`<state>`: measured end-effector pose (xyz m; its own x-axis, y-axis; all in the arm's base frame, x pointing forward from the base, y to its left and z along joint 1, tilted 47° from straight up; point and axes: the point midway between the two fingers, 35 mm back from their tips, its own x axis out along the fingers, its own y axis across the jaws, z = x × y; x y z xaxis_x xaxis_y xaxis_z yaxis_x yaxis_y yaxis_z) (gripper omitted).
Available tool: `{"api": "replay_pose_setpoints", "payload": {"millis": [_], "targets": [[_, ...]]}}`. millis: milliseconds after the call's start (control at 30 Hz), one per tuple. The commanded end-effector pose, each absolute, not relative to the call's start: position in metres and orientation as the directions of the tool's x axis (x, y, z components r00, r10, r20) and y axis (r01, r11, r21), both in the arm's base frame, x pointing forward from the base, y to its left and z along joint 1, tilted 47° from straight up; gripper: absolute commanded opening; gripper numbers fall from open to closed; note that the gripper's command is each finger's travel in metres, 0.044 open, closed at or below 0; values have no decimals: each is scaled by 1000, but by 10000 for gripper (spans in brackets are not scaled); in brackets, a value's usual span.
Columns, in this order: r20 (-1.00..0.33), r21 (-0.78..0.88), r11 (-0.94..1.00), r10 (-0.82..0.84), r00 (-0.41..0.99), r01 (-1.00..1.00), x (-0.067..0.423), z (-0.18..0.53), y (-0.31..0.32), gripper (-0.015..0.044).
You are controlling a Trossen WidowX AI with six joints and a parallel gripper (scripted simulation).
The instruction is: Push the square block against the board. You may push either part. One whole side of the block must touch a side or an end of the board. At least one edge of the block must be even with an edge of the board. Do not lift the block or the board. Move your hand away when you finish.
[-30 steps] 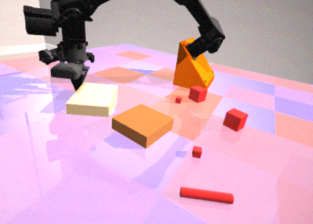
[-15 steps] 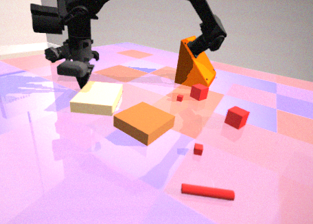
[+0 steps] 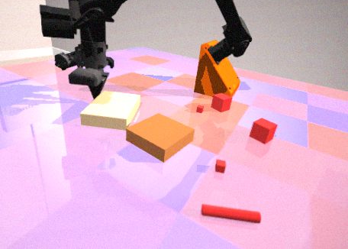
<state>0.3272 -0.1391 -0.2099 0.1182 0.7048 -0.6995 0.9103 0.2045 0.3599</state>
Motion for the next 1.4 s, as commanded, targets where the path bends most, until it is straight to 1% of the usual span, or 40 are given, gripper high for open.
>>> {"api": "replay_pose_setpoints", "payload": {"millis": [0, 1367], "targets": [[-692, 354, 202, 713, 111, 913, 325, -209, -132, 0], [-691, 353, 201, 714, 110, 914, 317, -186, -107, 0]]}}
